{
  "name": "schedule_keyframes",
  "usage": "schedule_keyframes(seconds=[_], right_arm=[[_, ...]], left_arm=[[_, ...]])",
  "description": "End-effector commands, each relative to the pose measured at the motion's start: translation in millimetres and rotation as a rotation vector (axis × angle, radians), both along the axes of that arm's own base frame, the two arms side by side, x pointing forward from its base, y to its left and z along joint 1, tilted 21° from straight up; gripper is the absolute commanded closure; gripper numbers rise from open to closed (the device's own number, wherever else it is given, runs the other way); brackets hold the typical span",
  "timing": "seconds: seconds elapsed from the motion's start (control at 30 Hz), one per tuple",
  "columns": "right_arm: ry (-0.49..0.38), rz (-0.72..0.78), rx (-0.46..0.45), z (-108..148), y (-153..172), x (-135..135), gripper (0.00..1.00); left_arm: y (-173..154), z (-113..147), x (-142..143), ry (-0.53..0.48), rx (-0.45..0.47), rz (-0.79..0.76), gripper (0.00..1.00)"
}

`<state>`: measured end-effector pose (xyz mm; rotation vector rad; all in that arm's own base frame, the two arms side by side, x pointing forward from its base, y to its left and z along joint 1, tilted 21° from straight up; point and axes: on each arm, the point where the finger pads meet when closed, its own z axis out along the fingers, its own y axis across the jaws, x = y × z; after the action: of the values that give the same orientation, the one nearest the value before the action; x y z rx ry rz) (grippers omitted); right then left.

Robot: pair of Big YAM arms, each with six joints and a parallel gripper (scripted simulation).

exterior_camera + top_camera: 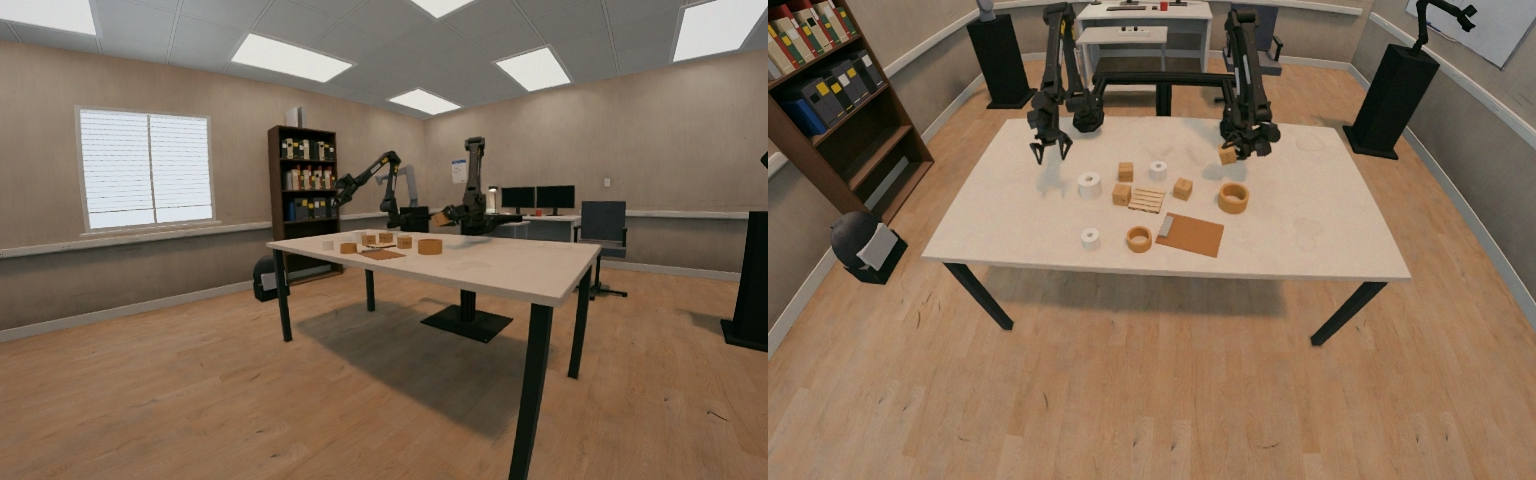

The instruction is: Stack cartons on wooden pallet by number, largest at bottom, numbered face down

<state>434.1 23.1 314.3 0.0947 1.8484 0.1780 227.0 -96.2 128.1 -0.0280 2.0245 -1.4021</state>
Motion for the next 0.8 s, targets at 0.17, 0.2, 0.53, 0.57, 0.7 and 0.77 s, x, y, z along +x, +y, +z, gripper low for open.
schedule_keyframes(seconds=[0.17, 0.2, 0.53, 0.57, 0.7, 0.77], right_arm=[[0.065, -0.018, -0.229, 37, -40, -9, 0.00], [0.074, -0.022, -0.239, 37, -43, -11, 0.00], [0.121, -0.034, -0.259, 36, -54, -16, 0.00], [0.120, -0.036, -0.257, 36, -54, -16, 0.00], [0.108, -0.039, -0.255, 44, -54, -16, 0.00], [0.108, -0.039, -0.255, 44, -54, -16, 0.00]], left_arm=[[13, 11, 9, -0.042, 0.055, -0.044, 0.46], [14, 10, 9, -0.037, 0.054, -0.043, 0.46], [7, 4, 0, 0.015, 0.035, -0.048, 0.46], [6, 4, -1, 0.024, 0.039, -0.045, 0.46], [4, 6, -2, 0.052, 0.076, -0.005, 0.46], [2, 6, -3, 0.054, 0.135, 0.026, 0.46]])
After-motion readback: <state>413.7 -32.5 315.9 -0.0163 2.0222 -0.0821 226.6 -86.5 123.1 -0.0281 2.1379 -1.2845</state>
